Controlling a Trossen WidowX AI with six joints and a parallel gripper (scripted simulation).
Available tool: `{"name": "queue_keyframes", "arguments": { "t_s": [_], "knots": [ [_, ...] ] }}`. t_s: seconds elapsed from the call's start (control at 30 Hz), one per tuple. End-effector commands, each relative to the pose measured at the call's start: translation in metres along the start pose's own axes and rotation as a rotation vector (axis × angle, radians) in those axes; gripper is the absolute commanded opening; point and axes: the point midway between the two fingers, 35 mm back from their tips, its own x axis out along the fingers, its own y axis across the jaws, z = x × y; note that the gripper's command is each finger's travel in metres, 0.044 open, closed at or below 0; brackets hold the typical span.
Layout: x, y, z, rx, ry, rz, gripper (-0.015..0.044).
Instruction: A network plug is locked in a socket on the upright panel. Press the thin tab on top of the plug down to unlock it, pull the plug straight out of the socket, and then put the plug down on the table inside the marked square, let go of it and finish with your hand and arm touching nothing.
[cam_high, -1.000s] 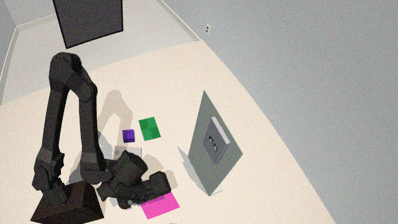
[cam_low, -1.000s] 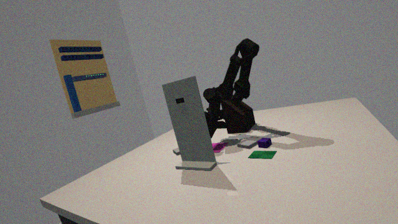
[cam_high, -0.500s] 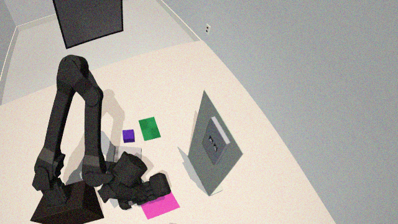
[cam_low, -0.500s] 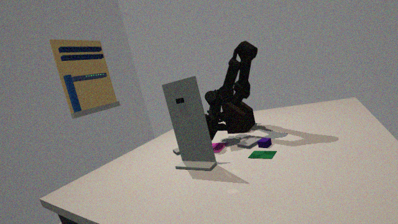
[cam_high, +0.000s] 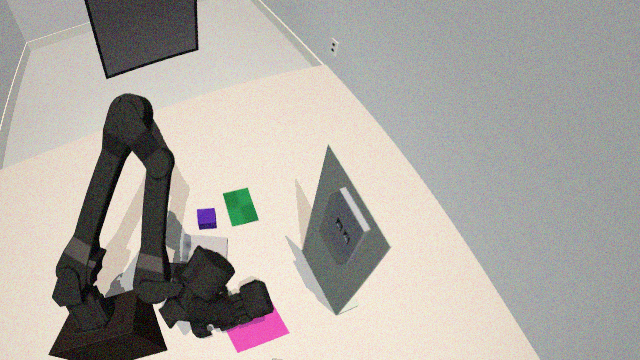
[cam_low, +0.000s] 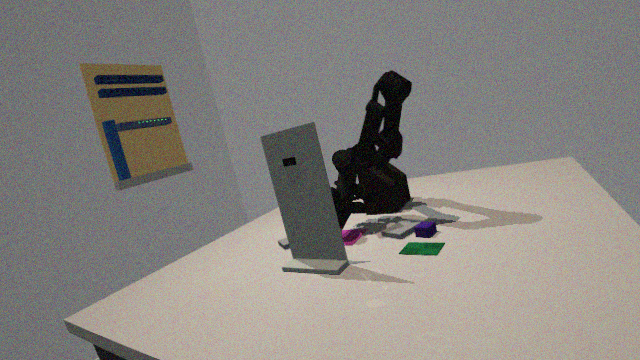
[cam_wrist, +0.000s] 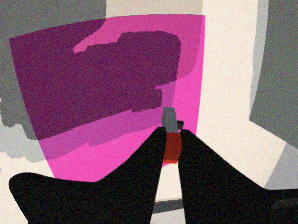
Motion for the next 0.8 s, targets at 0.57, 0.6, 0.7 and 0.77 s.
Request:
{"name": "queue_keyframes", "arguments": {
  "t_s": [0.57,0.6,0.7,0.77],
  "knots": [
    [0.0088,0.0087,0.0013,0.007,0.004,0.004,0.0],
    [0.0091,0.0089,0.0016,0.007,0.004,0.004,0.0],
    [0.0084,0.008,0.0025,0.003,0.0,0.002,0.0],
    [0.0084,0.008,0.0025,0.003,0.0,0.002,0.0]
  ]
}}
